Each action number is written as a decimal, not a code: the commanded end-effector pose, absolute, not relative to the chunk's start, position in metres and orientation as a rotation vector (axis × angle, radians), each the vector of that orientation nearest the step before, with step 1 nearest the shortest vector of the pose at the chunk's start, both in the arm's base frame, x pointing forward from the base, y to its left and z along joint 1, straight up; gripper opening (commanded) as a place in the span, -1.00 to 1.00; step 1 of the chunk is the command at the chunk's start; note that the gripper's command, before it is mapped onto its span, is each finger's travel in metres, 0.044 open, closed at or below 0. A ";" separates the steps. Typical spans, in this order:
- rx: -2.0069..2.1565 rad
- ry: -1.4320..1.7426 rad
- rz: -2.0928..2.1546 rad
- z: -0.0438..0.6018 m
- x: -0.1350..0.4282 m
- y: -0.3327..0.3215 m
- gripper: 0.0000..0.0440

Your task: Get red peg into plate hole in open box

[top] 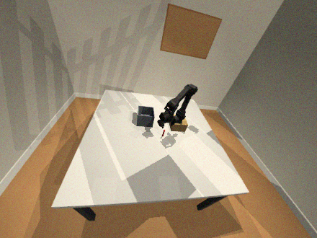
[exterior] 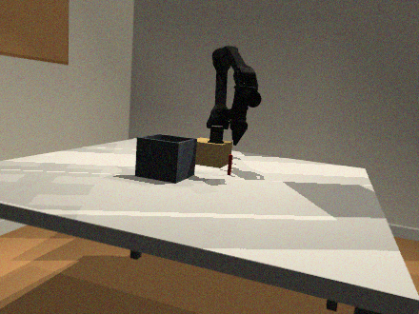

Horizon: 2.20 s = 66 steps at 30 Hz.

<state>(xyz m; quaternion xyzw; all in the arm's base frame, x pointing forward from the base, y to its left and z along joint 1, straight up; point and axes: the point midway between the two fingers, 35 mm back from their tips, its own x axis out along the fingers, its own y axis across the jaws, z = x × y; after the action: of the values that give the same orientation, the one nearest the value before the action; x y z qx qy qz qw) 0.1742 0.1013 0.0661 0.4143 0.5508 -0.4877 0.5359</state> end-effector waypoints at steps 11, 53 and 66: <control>0.877 1.311 -1.203 0.020 0.171 0.089 0.89; 0.956 1.258 -1.083 -0.030 0.201 0.098 -1.00; 1.069 1.200 -1.005 0.007 0.225 0.103 -1.00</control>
<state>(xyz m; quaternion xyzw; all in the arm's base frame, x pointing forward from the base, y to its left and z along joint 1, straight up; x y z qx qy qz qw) 0.2166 0.0998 -0.0063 0.4411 0.5202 -0.4456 0.5799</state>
